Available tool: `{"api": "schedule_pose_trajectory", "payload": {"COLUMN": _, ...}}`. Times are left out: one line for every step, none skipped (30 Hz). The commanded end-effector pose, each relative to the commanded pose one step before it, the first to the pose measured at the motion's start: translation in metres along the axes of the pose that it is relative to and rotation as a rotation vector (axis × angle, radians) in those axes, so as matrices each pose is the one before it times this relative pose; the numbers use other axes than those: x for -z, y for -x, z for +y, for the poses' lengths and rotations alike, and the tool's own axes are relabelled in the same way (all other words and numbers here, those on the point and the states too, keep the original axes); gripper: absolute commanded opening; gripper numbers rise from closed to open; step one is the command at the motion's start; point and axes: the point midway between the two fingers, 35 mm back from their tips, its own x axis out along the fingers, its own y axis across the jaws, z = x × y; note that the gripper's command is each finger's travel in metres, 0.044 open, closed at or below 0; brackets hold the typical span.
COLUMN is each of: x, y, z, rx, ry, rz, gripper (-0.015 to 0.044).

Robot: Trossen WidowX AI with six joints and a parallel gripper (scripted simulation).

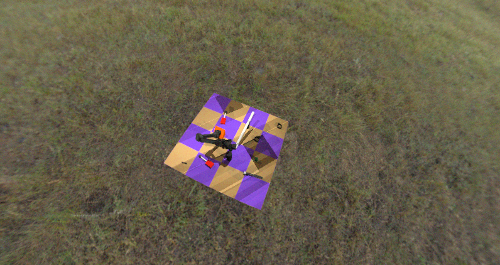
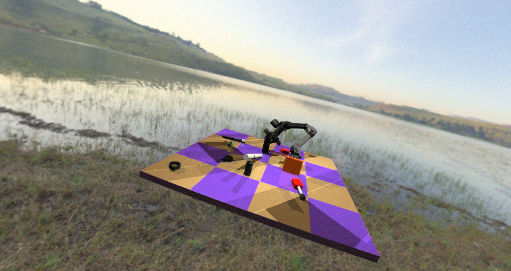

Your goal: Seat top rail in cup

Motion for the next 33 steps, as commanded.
{"api": "schedule_pose_trajectory", "payload": {"x": -0.00086, "y": -0.00224, "z": -0.00348, "rx": 0.00119, "ry": -0.0358, "rz": 0.01821, "gripper": 0.0000}}
{"api": "schedule_pose_trajectory", "payload": {"x": -0.00003, "y": -0.00046, "z": -0.00082, "rx": 0.00016, "ry": -0.0089, "rz": 0.00511, "gripper": 0.0000}}
{"api": "schedule_pose_trajectory", "payload": {"x": -0.00002, "y": -0.00016, "z": -0.00029, "rx": 0.00007, "ry": -0.0032, "rz": 0.00181, "gripper": 0.0000}}
{"api": "schedule_pose_trajectory", "payload": {"x": 0.00002, "y": -0.00024, "z": -0.00040, "rx": -0.00007, "ry": -0.0044, "rz": 0.00251, "gripper": 0.0000}}
{"api": "schedule_pose_trajectory", "payload": {"x": 0.00003, "y": -0.00038, "z": -0.00065, "rx": -0.00008, "ry": -0.0071, "rz": 0.00406, "gripper": 0.0000}}
{"api": "schedule_pose_trajectory", "payload": {"x": 0.00003, "y": -0.00057, "z": -0.00097, "rx": -0.00005, "ry": -0.0105, "rz": 0.00605, "gripper": 0.0000}}
{"api": "schedule_pose_trajectory", "payload": {"x": 0.00000, "y": -0.00079, "z": -0.00137, "rx": 0.00006, "ry": -0.0149, "rz": 0.00854, "gripper": 0.0000}}
{"api": "schedule_pose_trajectory", "payload": {"x": -0.00002, "y": -0.00050, "z": -0.00089, "rx": 0.00013, "ry": -0.0097, "rz": 0.00554, "gripper": 0.0000}}
{"api": "schedule_pose_trajectory", "payload": {"x": -0.00003, "y": -0.00030, "z": -0.00054, "rx": 0.00011, "ry": -0.0059, "rz": 0.00339, "gripper": 0.0000}}
{"api": "schedule_pose_trajectory", "payload": {"x": -0.00001, "y": -0.00011, "z": -0.00020, "rx": 0.00005, "ry": -0.0022, "rz": 0.00124, "gripper": 0.0000}}
{"api": "schedule_pose_trajectory", "payload": {"x": 0.00002, "y": -0.00024, "z": -0.00040, "rx": -0.00006, "ry": -0.0044, "rz": 0.00251, "gripper": 0.0000}}
{"api": "schedule_pose_trajectory", "payload": {"x": 0.00003, "y": -0.00038, "z": -0.00065, "rx": -0.00007, "ry": -0.0070, "rz": 0.00404, "gripper": 0.0000}}
{"api": "schedule_pose_trajectory", "payload": {"x": 0.00003, "y": -0.00056, "z": -0.00097, "rx": -0.00005, "ry": -0.0105, "rz": 0.00602, "gripper": 0.0000}}
{"api": "schedule_pose_trajectory", "payload": {"x": 0.00000, "y": -0.00078, "z": -0.00136, "rx": 0.00006, "ry": -0.0148, "rz": 0.00851, "gripper": 0.0000}}
{"api": "schedule_pose_trajectory", "payload": {"x": -0.00002, "y": -0.00051, "z": -0.00089, "rx": 0.00012, "ry": -0.0098, "rz": 0.00559, "gripper": 0.0000}}
{"api": "schedule_pose_trajectory", "payload": {"x": -0.00003, "y": -0.00031, "z": -0.00055, "rx": 0.00011, "ry": -0.0060, "rz": 0.00343, "gripper": 0.0000}}
{"api": "schedule_pose_trajectory", "payload": {"x": -0.00001, "y": -0.00011, "z": -0.00020, "rx": 0.00005, "ry": -0.0022, "rz": 0.00126, "gripper": 0.0000}}
{"api": "schedule_pose_trajectory", "payload": {"x": 0.00002, "y": -0.00024, "z": -0.00040, "rx": -0.00006, "ry": -0.0044, "rz": 0.00251, "gripper": 0.0000}}
{"api": "schedule_pose_trajectory", "payload": {"x": 0.00003, "y": -0.00038, "z": -0.00066, "rx": -0.00007, "ry": -0.0071, "rz": 0.00407, "gripper": 0.0000}}
{"api": "schedule_pose_trajectory", "payload": {"x": 0.00003, "y": -0.00056, "z": -0.00098, "rx": -0.00004, "ry": -0.0106, "rz": 0.00607, "gripper": 0.0000}}
{"api": "schedule_pose_trajectory", "payload": {"x": 0.00001, "y": -0.00055, "z": -0.00096, "rx": 0.00003, "ry": -0.0104, "rz": 0.00598, "gripper": 0.0000}}
{"api": "schedule_pose_trajectory", "payload": {"x": -0.00002, "y": -0.00057, "z": -0.00099, "rx": 0.00011, "ry": -0.0109, "rz": 0.00623, "gripper": 0.0000}}
{"api": "schedule_pose_trajectory", "payload": {"x": -0.00003, "y": -0.00043, "z": -0.00076, "rx": 0.00014, "ry": -0.0083, "rz": 0.00478, "gripper": 0.0000}}
{"api": "schedule_pose_trajectory", "payload": {"x": -0.00001, "y": -0.00015, "z": -0.00027, "rx": 0.00006, "ry": -0.0030, "rz": 0.00172, "gripper": 0.0000}}
{"api": "schedule_pose_trajectory", "payload": {"x": 0.00000, "y": -0.00018, "z": -0.00031, "rx": 0.00001, "ry": -0.0034, "rz": 0.00196, "gripper": 0.0000}}
{"api": "schedule_pose_trajectory", "payload": {"x": 0.00000, "y": -0.00028, "z": -0.00048, "rx": 0.00001, "ry": -0.0053, "rz": 0.00302, "gripper": 0.0000}}
{"api": "schedule_pose_trajectory", "payload": {"x": 0.00000, "y": -0.00020, "z": -0.00036, "rx": 0.00001, "ry": -0.0039, "rz": 0.00222, "gripper": 0.0000}}
{"api": "schedule_pose_trajectory", "payload": {"x": 0.00000, "y": -0.00014, "z": -0.00025, "rx": 0.00001, "ry": -0.0027, "rz": 0.00158, "gripper": 0.0000}}
{"api": "schedule_pose_trajectory", "payload": {"x": 0.00000, "y": 0.00000, "z": 0.00000, "rx": 0.00000, "ry": 0.0000, "rz": 0.00000, "gripper": 0.0000}}
{"api": "schedule_pose_trajectory", "payload": {"x": 0.00000, "y": 0.00006, "z": 0.00011, "rx": 0.00000, "ry": 0.0012, "rz": -0.00070, "gripper": 0.0000}}
{"api": "schedule_pose_trajectory", "payload": {"x": 0.00000, "y": 0.00012, "z": 0.00021, "rx": -0.00001, "ry": 0.0023, "rz": -0.00130, "gripper": 0.0000}}
{"api": "schedule_pose_trajectory", "payload": {"x": 0.00000, "y": 0.00015, "z": 0.00026, "rx": -0.00001, "ry": 0.0029, "rz": -0.00164, "gripper": 0.0000}}
{"api": "schedule_pose_trajectory", "payload": {"x": 0.00000, "y": 0.00017, "z": 0.00029, "rx": -0.00001, "ry": 0.0031, "rz": -0.00179, "gripper": 0.0000}}
